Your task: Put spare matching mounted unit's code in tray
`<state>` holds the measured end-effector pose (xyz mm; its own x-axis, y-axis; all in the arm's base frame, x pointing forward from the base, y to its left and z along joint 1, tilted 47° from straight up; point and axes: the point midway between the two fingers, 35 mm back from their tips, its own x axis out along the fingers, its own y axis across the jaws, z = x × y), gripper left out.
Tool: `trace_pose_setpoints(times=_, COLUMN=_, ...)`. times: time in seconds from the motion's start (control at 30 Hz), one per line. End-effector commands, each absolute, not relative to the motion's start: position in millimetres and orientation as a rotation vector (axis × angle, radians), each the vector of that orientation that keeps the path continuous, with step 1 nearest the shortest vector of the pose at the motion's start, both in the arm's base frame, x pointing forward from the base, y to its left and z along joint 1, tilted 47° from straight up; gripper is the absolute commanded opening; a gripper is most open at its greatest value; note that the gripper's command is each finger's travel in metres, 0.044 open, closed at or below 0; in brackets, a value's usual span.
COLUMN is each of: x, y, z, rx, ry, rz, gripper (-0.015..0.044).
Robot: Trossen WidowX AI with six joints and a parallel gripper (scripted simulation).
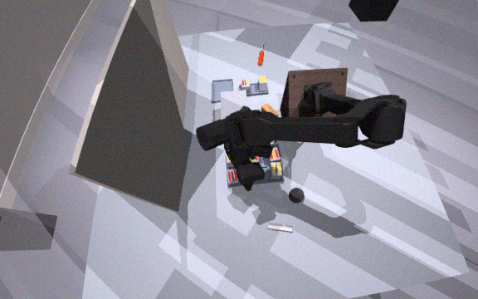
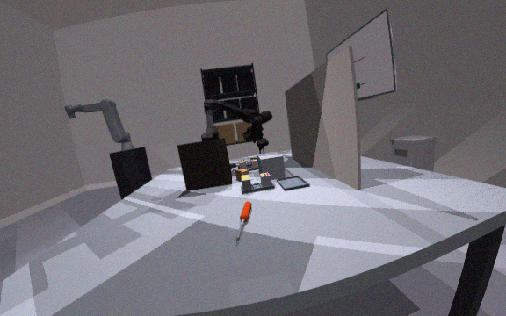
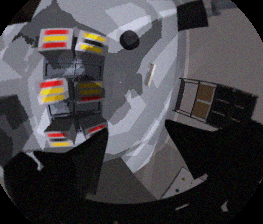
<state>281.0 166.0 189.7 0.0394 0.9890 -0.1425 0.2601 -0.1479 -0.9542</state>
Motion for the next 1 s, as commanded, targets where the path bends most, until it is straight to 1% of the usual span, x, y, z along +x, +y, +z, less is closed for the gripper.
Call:
trace_pose_setpoints(times=0.0, x=281, y=166, z=190, rx=-1.526, ry=-1.314, rz=1.165, gripper=0.0426)
trace_pose_setpoints(times=0.03, x=281, y=166, z=190, rx=-1.526, ry=-1.314, rz=1.165, gripper=0.044)
trace_pose_setpoints(times=0.2, x=282, y=165, z=189, rx=-1.52, ry=-1.299, rz=1.172, gripper=0.044)
trace_pose_setpoints(times=0.27, x=293, y=160, z=184, rx=-1.472, ry=-1.175, rz=1.226, gripper=0.044)
trace_pose_setpoints(times=0.47, x=348, y=113, z=152, rx=-1.07, ry=-0.403, rz=1.398, gripper=0.044)
trace_pose_setpoints(times=0.63, x=378, y=54, z=120, rx=-0.571, ry=0.265, rz=1.328, gripper=0.044)
trace_pose_setpoints(times=0.97, x=384, y=-28, z=80, rx=0.132, ry=0.988, rz=0.994, gripper=0.044)
